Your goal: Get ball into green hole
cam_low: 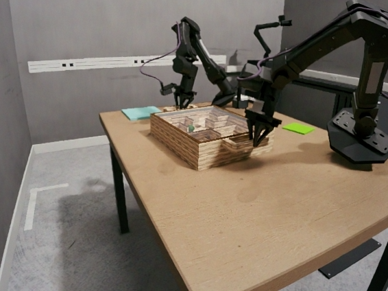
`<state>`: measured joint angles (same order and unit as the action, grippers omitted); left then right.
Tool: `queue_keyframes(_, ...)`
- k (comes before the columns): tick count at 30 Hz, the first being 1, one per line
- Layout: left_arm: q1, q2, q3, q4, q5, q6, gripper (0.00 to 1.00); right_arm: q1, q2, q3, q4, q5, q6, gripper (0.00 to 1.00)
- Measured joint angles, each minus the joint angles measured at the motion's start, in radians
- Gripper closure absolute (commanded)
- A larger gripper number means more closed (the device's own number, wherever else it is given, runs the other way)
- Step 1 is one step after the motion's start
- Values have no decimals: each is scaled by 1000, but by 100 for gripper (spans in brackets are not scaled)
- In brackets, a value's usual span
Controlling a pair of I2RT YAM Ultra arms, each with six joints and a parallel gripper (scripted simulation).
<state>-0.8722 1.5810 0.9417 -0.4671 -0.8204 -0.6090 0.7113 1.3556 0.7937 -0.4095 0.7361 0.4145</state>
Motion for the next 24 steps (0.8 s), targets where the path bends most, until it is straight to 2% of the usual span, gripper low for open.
queue_keyframes(11,0,0,0,0,0,0,100,0,0,0,-2,-1,0,66)
queue_keyframes(12,0,0,0,0,0,0,100,0,0,0,-3,-1,0,100)
queue_keyframes(24,0,0,0,0,0,-1,100,0,0,1,-5,0,0,100)
